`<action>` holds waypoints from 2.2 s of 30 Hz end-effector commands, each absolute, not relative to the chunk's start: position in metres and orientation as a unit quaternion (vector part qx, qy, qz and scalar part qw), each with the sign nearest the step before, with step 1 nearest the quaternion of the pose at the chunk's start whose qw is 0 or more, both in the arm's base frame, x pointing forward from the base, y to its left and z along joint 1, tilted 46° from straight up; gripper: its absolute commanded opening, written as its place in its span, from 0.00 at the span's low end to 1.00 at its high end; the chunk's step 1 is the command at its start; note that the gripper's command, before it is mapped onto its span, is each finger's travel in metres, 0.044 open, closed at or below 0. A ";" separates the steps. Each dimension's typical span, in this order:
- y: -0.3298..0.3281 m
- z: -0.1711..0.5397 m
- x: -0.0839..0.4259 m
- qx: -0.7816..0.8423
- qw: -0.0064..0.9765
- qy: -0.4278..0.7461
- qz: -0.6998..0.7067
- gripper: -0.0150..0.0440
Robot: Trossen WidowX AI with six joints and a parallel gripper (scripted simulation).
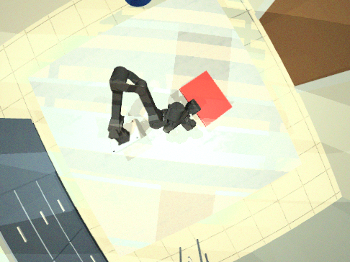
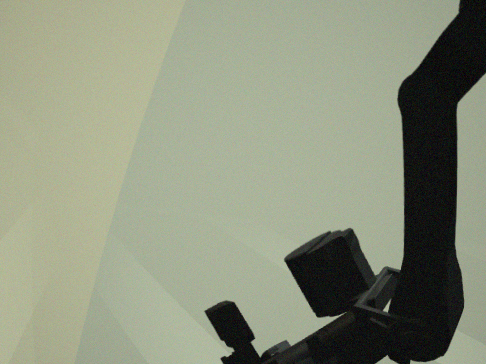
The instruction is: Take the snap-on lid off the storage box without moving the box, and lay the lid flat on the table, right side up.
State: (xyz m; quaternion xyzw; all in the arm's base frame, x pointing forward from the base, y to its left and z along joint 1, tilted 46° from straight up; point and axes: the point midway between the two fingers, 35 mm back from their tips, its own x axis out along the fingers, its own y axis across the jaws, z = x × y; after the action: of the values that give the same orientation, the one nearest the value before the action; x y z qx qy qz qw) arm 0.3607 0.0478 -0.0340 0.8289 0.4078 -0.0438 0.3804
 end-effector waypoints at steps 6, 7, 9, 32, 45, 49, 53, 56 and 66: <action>0.048 -0.034 0.362 0.829 0.379 0.408 -0.045 0.25; 0.048 -0.034 0.362 0.829 0.379 0.408 -0.045 0.25; 0.048 -0.034 0.362 0.829 0.379 0.408 -0.045 0.25; 0.030 -0.015 0.368 0.830 0.380 0.406 -0.045 0.25; 0.019 -0.003 0.375 0.830 0.381 0.406 -0.045 0.25; 0.016 0.001 0.377 0.830 0.381 0.406 -0.045 0.25; 0.013 0.005 0.380 0.830 0.381 0.406 -0.045 0.25; 0.010 0.008 0.383 0.830 0.381 0.405 -0.045 0.25; 0.003 0.018 0.392 0.830 0.381 0.405 -0.045 0.25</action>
State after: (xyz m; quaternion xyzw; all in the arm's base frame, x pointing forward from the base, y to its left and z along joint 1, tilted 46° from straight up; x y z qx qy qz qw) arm 0.3856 0.0093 0.0086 0.8295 0.4123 -0.0524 0.3732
